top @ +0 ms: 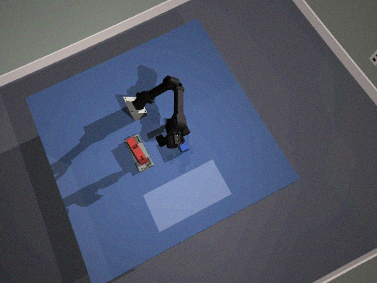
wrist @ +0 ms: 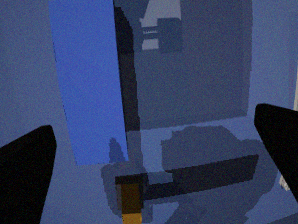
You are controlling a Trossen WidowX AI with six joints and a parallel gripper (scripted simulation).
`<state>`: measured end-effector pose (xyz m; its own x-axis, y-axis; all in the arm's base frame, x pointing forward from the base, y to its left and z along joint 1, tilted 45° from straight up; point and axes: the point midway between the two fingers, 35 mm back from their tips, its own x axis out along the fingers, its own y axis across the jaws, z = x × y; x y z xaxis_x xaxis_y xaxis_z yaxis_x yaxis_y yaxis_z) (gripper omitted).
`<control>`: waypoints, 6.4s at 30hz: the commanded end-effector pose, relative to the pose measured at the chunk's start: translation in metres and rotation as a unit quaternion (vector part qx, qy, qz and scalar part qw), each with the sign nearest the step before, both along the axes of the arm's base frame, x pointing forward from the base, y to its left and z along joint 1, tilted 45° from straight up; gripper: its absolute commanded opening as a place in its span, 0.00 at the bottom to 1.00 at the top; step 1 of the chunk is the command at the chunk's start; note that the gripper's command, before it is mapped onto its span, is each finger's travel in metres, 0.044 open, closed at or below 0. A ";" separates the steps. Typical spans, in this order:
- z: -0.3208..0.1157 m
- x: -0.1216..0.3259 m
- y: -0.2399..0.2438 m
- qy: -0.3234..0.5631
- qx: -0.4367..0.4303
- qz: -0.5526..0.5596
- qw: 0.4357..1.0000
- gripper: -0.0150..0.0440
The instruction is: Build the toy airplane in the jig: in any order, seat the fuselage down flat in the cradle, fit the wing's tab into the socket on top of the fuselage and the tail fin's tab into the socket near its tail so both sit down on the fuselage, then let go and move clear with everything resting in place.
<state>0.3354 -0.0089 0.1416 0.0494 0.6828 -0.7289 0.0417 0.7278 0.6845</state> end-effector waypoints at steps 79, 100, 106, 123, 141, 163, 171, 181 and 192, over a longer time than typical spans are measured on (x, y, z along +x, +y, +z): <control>-0.037 0.002 0.088 -0.019 0.020 0.002 1.000 0.25; 0.008 0.004 0.041 -0.004 0.014 -0.006 1.000 0.25; 0.022 0.002 0.028 0.001 0.014 -0.008 1.000 0.25; 0.031 -0.003 0.001 0.030 0.015 -0.034 0.999 0.25; -0.013 -0.006 -0.038 0.118 0.011 -0.131 0.984 0.25; -0.066 -0.023 -0.080 0.223 0.010 -0.242 0.944 0.25; -0.086 -0.033 -0.095 0.262 0.013 -0.284 0.922 0.25; -0.110 -0.048 -0.111 0.311 0.017 -0.334 0.890 0.25; -0.136 -0.067 -0.126 0.363 0.023 -0.388 0.847 0.25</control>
